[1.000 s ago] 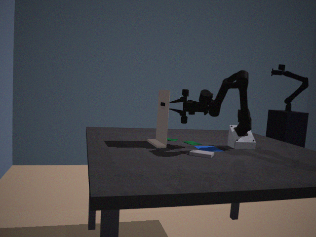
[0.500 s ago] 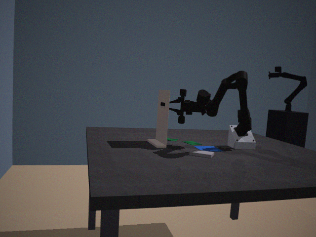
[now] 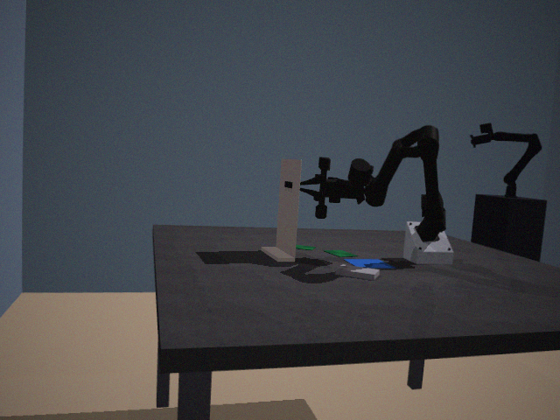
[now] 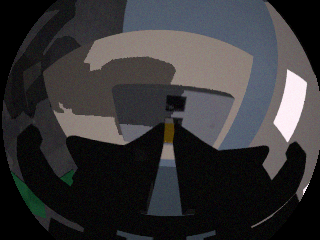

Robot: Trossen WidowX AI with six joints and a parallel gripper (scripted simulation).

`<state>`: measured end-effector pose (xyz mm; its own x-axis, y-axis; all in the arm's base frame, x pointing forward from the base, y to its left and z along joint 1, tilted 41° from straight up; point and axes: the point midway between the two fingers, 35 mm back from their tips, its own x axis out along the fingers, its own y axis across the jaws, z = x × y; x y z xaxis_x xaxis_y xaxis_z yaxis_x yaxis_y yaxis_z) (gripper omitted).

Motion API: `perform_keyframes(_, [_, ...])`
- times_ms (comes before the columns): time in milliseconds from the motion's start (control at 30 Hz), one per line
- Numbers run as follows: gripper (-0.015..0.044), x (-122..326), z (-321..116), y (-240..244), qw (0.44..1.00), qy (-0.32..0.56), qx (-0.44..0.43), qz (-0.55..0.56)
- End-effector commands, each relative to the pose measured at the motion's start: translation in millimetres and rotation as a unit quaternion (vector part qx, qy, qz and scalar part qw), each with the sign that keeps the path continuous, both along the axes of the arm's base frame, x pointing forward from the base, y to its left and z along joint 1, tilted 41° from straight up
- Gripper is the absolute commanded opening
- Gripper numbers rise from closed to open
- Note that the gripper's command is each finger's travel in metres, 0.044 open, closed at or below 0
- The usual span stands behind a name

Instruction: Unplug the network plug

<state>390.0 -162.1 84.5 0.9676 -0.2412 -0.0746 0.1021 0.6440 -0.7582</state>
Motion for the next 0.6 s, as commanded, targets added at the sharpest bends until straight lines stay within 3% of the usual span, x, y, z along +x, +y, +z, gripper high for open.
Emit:
perform_keyframes(0, [0.0003,1.0,0.7,-0.3,1.0,0.0,-0.003,0.0])
perform_keyframes(567, [0.0,-7.0,-0.3,-0.2,1.0,0.0,-0.003,0.0])
